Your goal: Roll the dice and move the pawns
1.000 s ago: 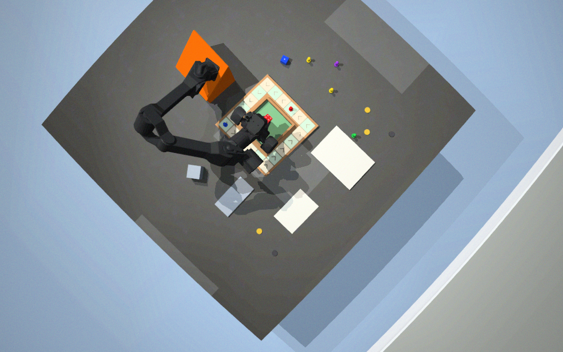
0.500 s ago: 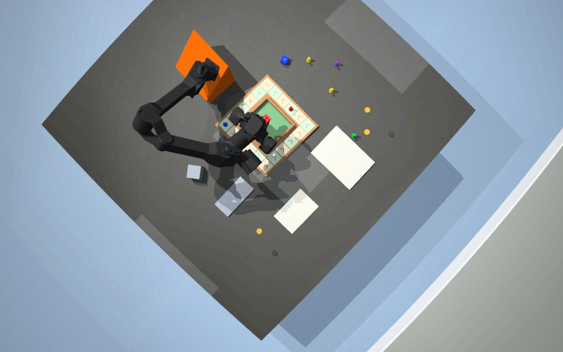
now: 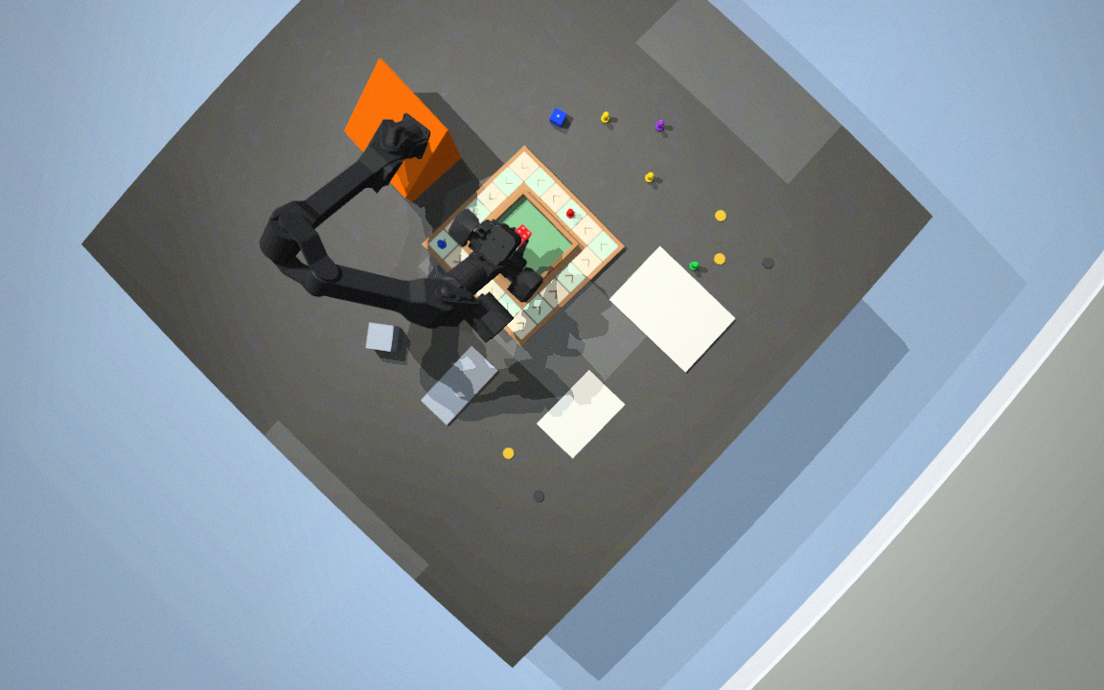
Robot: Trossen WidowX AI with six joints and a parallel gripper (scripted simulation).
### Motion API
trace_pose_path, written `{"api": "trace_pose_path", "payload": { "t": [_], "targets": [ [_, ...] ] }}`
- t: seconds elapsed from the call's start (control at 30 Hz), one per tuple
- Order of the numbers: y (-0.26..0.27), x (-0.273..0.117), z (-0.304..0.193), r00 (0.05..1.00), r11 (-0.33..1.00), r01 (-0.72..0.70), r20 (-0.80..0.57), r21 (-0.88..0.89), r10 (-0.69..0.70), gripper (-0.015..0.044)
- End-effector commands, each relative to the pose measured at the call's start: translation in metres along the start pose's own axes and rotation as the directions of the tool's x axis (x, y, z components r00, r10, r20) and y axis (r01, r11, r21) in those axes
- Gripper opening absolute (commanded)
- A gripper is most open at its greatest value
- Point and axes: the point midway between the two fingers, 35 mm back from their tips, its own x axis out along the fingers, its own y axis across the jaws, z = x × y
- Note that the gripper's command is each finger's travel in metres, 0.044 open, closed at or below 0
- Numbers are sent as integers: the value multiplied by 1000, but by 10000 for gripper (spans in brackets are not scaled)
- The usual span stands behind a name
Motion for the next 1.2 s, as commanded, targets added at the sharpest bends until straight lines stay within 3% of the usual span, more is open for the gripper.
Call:
{"api": "trace_pose_path", "payload": {
  "t": [0.0,0.1,0.27,0.33,0.4,0.53,0.6,0.73,0.77,0.83,1.0,1.17],
  "targets": [
    [0,-2,2,1000,1000,0,0,0,0,236],
    [0,-24,28,1000,1000,3,5,-5,-3,315],
    [0,-26,30,1000,1000,3,6,-5,-3,440],
    [1,-19,28,998,1000,-23,-60,6,24,440],
    [5,-2,22,966,997,-69,-247,35,76,440],
    [3,19,14,772,999,-40,-633,34,53,440],
    [0,21,14,679,1000,-2,-734,0,1,440],
    [0,21,14,666,1000,3,-745,-6,-6,440],
    [3,20,16,732,999,-32,-681,10,30,440],
    [3,22,18,733,1000,-25,-680,17,30,414],
    [9,62,59,739,967,154,-673,202,23,282],
    [30,110,101,736,847,348,-677,402,19,275]
  ]
}}
